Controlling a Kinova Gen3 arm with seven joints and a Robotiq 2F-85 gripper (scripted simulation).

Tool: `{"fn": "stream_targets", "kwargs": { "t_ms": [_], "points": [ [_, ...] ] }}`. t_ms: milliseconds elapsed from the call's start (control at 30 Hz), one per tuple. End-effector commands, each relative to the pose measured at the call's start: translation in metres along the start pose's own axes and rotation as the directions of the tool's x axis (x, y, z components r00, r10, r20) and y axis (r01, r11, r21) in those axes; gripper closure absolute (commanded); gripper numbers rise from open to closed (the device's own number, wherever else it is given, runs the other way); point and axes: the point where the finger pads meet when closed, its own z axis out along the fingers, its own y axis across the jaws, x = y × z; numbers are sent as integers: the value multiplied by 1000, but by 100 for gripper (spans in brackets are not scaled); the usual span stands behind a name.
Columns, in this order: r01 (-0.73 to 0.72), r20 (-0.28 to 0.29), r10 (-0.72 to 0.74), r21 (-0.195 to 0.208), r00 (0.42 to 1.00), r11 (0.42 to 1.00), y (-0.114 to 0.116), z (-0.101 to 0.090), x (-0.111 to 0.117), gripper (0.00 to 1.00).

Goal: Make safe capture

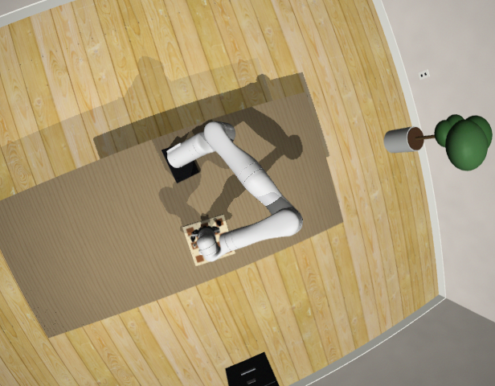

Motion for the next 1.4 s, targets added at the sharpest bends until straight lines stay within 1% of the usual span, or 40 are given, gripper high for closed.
{"fn": "stream_targets", "kwargs": {
  "t_ms": [0,367,400,1367],
  "points": [
    [0,-2,0,0,1000,1000,0,-1,0,63],
    [0,-2,0,0,1000,1000,0,-1,0,63],
    [0,-2,0,0,1000,1000,0,-1,0,100],
    [0,-2,0,0,1000,1000,0,-1,0,100]
  ]
}}
